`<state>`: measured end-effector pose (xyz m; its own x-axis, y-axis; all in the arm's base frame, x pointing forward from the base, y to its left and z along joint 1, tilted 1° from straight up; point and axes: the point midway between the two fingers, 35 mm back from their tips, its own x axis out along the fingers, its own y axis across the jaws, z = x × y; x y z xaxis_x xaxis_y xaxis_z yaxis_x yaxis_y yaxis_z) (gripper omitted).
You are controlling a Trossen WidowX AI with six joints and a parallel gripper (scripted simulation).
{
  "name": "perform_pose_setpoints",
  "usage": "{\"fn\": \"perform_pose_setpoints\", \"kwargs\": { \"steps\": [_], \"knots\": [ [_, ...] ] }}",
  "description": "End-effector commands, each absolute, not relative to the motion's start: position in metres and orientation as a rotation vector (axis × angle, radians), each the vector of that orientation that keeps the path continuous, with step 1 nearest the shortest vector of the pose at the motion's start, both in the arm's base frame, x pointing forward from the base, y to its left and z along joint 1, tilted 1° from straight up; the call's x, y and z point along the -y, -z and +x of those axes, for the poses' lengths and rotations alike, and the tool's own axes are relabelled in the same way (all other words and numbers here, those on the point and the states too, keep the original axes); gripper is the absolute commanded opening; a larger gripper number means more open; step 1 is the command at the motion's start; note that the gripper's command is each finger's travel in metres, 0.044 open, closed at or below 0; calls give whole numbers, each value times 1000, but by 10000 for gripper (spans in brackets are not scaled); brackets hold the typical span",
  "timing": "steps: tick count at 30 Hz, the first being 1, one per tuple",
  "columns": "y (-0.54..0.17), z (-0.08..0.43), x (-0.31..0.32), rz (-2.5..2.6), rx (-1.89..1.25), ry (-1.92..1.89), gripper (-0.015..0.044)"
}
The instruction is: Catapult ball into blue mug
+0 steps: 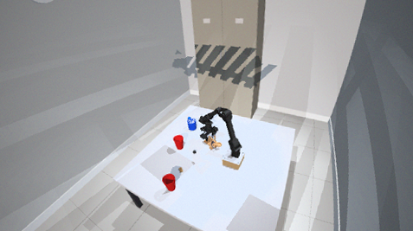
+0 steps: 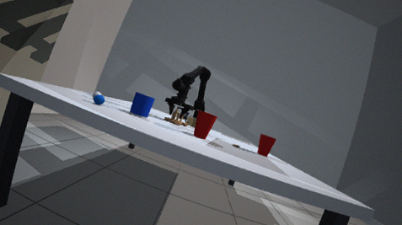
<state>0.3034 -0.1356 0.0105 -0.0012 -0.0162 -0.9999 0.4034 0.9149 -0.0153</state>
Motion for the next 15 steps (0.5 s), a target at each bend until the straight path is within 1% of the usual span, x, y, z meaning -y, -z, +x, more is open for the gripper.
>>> {"fn": "perform_pose_setpoints", "kwargs": {
  "steps": [1, 5, 7, 8, 15],
  "knots": [
    [-47, 310, 138, 309, -1526, 341, 440],
    [-104, 305, 135, 310, -1527, 340, 440],
    [-107, 304, 134, 310, -1527, 340, 440],
    [-88, 306, 136, 307, -1530, 338, 440],
    [-96, 305, 135, 309, -1525, 340, 440]
  ]
}}
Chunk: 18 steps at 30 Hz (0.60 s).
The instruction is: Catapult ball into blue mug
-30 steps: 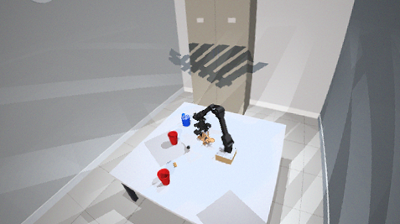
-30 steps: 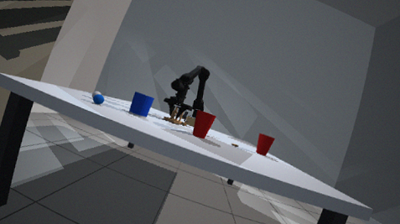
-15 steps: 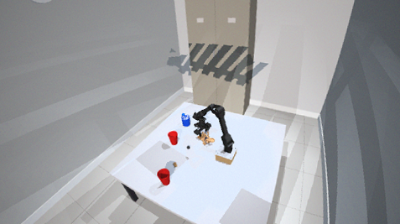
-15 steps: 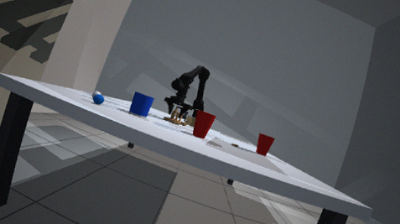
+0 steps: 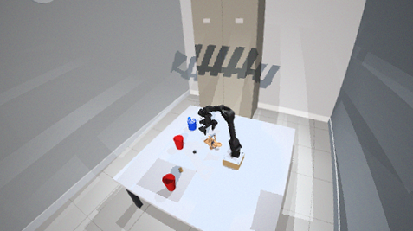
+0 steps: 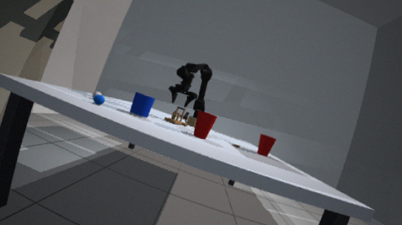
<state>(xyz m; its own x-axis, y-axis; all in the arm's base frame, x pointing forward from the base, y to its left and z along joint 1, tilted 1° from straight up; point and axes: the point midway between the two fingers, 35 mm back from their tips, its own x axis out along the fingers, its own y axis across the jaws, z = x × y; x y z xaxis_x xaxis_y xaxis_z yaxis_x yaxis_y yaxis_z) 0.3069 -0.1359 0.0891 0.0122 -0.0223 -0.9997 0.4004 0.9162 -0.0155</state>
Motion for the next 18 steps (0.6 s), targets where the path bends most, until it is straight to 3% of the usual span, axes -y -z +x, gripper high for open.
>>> {"fn": "perform_pose_setpoints", "kwargs": {
  "steps": [1, 18],
  "knots": [
    [-101, 303, 134, 310, -1521, 342, 440],
    [-52, 304, 135, 311, -1520, 343, 440]
  ]
}}
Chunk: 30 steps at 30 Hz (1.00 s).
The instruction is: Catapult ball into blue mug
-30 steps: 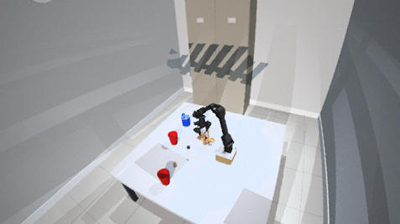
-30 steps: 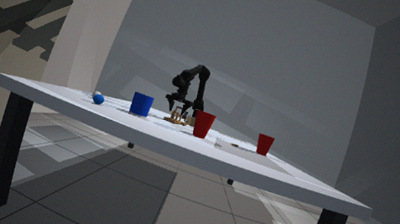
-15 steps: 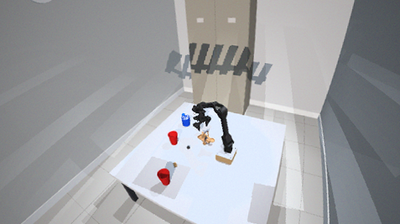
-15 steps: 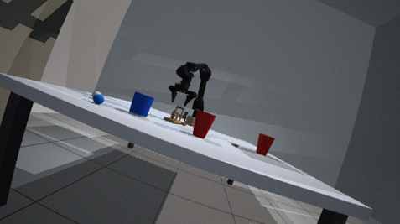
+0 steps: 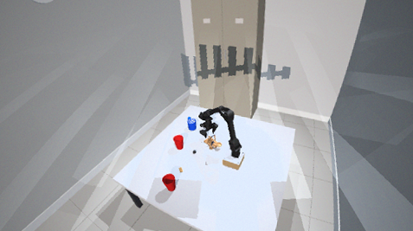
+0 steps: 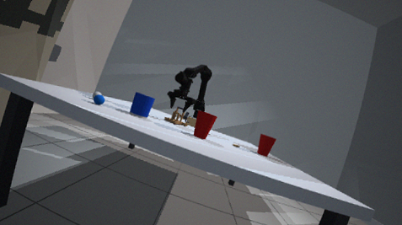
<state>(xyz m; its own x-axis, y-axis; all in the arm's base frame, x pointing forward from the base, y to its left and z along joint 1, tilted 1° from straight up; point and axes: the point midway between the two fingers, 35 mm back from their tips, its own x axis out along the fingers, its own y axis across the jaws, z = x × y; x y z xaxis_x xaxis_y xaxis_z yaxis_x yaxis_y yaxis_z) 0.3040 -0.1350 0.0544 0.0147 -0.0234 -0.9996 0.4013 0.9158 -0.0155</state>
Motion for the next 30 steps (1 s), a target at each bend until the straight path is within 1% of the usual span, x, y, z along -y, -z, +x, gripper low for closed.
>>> {"fn": "perform_pose_setpoints", "kwargs": {
  "steps": [1, 30],
  "knots": [
    [-51, 304, 135, 311, -1520, 343, 440],
    [-4, 304, 136, 311, -1520, 343, 440]
  ]
}}
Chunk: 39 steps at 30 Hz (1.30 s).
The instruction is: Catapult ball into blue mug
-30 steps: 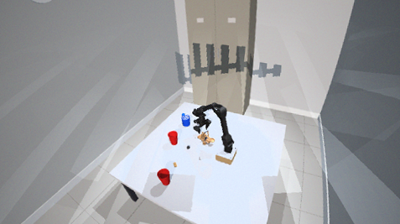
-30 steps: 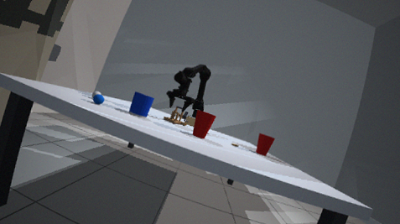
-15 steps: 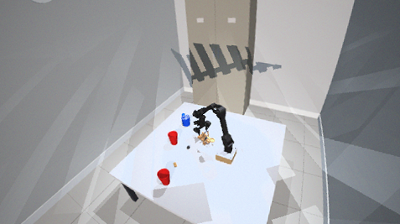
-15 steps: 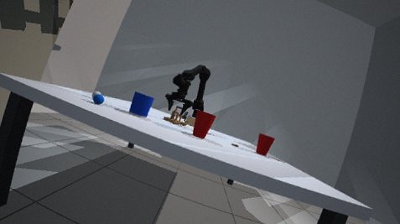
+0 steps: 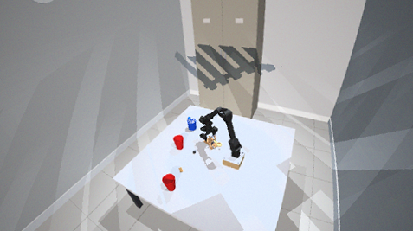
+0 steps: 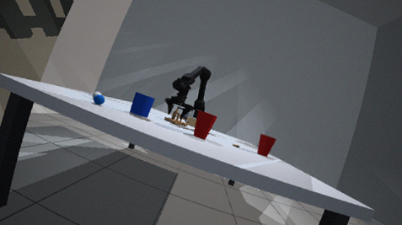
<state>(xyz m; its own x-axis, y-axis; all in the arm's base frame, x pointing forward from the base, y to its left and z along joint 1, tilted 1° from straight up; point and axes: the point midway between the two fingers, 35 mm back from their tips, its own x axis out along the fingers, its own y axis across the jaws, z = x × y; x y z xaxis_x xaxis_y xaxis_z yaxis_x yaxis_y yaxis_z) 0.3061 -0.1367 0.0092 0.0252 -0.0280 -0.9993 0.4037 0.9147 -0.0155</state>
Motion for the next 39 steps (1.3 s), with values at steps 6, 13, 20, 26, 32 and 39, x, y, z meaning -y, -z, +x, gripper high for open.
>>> {"fn": "perform_pose_setpoints", "kwargs": {
  "steps": [6, 13, 20, 26, 32, 39],
  "knots": [
    [-6, 305, 137, 307, -1518, 342, 361],
    [-6, 305, 137, 307, -1518, 342, 177],
    [-6, 305, 137, 307, -1518, 342, 111],
    [-55, 304, 135, 308, -1519, 341, 0],
    [-52, 306, 136, 309, -1519, 342, 0],
    [-41, 306, 136, 310, -1519, 342, 0]
  ]
}}
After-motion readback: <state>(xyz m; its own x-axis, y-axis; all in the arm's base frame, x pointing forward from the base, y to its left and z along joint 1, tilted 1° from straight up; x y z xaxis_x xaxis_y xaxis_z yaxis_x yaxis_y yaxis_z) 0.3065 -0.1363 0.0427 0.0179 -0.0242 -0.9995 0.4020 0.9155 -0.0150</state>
